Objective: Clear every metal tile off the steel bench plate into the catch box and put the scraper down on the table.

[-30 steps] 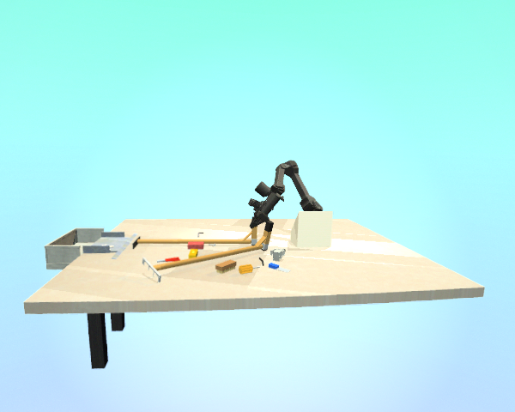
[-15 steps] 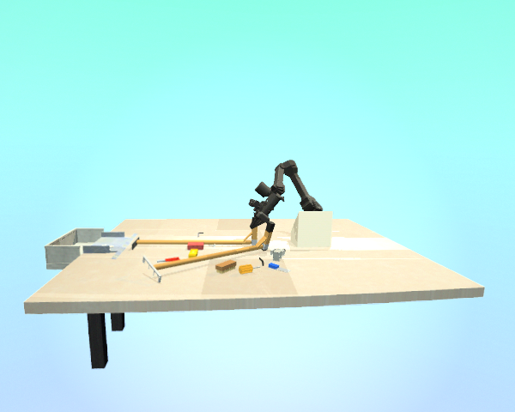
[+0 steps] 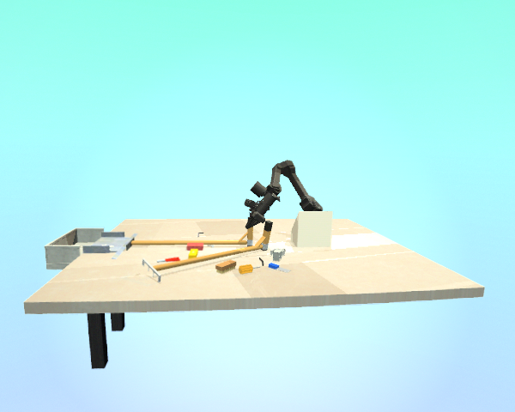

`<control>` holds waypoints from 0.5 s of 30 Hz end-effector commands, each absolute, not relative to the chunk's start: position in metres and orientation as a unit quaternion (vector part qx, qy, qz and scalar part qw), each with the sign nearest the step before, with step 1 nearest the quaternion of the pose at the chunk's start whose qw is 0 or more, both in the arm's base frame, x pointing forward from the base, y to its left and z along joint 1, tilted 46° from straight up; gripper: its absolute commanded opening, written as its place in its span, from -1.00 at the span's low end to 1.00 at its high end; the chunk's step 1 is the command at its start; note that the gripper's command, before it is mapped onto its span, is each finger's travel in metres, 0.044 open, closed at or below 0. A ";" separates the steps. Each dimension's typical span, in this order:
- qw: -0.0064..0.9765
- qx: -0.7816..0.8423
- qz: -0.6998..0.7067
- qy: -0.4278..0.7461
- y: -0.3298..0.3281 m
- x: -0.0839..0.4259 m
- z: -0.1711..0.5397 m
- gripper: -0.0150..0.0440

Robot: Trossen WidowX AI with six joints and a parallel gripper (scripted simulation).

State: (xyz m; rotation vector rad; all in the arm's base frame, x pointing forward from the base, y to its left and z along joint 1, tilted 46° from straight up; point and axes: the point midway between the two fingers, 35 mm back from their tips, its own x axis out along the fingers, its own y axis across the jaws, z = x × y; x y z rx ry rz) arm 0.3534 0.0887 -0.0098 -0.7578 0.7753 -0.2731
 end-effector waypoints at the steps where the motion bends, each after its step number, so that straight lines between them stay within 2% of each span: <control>1: 0.848 -0.362 -0.123 0.367 0.094 0.362 -0.010 -0.49; 15: 0.848 -0.363 -0.120 0.368 0.097 0.384 -0.010 -0.49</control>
